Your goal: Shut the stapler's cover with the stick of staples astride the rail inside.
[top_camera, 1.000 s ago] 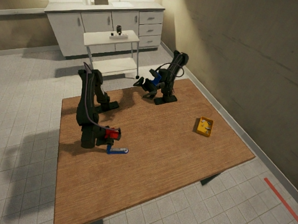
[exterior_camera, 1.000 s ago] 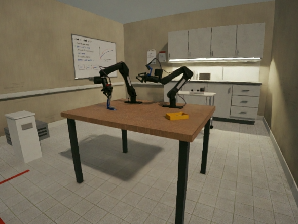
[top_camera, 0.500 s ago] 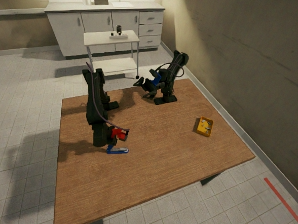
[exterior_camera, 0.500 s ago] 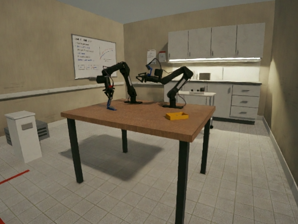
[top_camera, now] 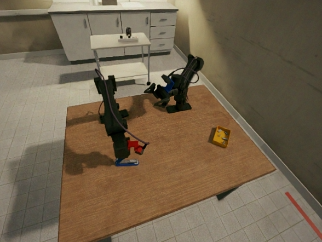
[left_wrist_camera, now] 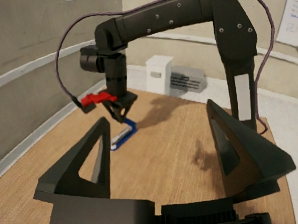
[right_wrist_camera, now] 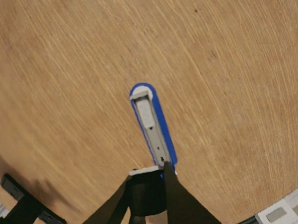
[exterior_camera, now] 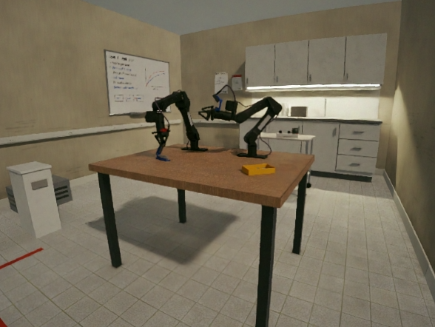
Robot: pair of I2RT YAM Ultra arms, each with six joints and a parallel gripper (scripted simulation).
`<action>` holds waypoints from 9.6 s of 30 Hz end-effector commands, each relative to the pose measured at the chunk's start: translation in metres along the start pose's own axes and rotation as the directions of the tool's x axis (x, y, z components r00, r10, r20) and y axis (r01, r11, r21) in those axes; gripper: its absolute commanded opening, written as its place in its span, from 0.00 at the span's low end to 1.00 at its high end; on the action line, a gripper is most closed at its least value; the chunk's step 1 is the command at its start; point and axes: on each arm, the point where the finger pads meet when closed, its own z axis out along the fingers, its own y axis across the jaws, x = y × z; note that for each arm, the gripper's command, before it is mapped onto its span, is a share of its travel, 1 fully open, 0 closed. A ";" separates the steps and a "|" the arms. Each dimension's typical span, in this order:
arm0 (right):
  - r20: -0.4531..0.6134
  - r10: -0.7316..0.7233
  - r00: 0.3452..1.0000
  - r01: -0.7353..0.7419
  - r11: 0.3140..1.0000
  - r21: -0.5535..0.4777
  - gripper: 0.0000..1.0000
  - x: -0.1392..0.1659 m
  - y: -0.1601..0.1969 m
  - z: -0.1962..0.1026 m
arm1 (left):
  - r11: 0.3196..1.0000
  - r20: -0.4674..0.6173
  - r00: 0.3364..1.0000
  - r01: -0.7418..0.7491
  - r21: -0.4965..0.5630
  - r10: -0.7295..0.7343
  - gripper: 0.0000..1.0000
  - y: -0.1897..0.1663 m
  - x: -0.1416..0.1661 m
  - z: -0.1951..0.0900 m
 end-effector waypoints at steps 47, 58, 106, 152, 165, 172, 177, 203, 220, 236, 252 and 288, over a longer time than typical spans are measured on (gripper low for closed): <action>-0.537 0.022 0.843 -0.016 1.000 0.014 0.00 -0.023 -0.001 0.033 | 1.000 0.021 1.000 -0.001 0.002 0.001 1.00 0.000 -0.007 0.000; -0.527 0.031 0.849 -0.025 1.000 0.019 0.34 -0.023 -0.002 0.030 | 1.000 0.021 1.000 -0.001 0.002 0.001 1.00 0.000 -0.007 0.000; -0.094 -0.002 0.996 0.004 1.000 0.014 1.00 -0.030 0.000 -0.027 | 0.928 -0.120 0.993 -0.053 -0.370 0.009 1.00 0.022 -0.006 -0.027; -0.092 -0.007 0.996 0.009 1.000 0.017 0.00 -0.030 -0.002 -0.005 | 0.928 -0.120 0.993 -0.053 -0.370 0.009 1.00 0.022 -0.006 -0.027; -0.092 -0.003 0.996 0.004 1.000 0.018 0.00 -0.031 -0.002 0.003 | 0.928 -0.120 0.993 -0.053 -0.370 0.009 1.00 0.022 -0.006 -0.027; -0.077 -0.013 0.997 0.016 0.999 0.032 0.00 -0.024 -0.005 0.000 | 0.928 -0.120 0.993 -0.053 -0.370 0.009 1.00 0.022 -0.006 -0.027; -0.077 -0.012 0.997 0.015 0.999 0.031 0.00 -0.024 -0.005 0.004 | 0.928 -0.120 0.993 -0.053 -0.370 0.009 1.00 0.022 -0.006 -0.027; -0.080 -0.005 0.997 0.007 1.000 0.027 0.00 -0.029 -0.003 0.019 | 0.928 -0.120 0.993 -0.053 -0.370 0.009 1.00 0.022 -0.006 -0.027; -0.086 -0.003 0.996 0.005 1.000 0.016 0.00 -0.029 -0.002 0.032 | 0.928 -0.120 0.993 -0.053 -0.370 0.009 1.00 0.022 -0.006 -0.027; -0.093 -0.002 0.996 0.004 1.000 0.016 0.00 -0.026 -0.003 0.032 | 0.928 -0.120 0.993 -0.053 -0.370 0.009 1.00 0.022 -0.006 -0.027; -0.110 0.008 0.994 -0.008 1.000 -0.002 0.00 -0.031 -0.002 0.002 | 0.928 -0.120 0.993 -0.053 -0.370 0.009 1.00 0.022 -0.006 -0.027; 0.194 0.568 0.800 -0.599 0.775 0.201 1.00 -0.003 0.015 -0.025 | 0.687 -0.173 0.973 -0.230 -0.689 0.152 1.00 0.166 -0.103 -0.052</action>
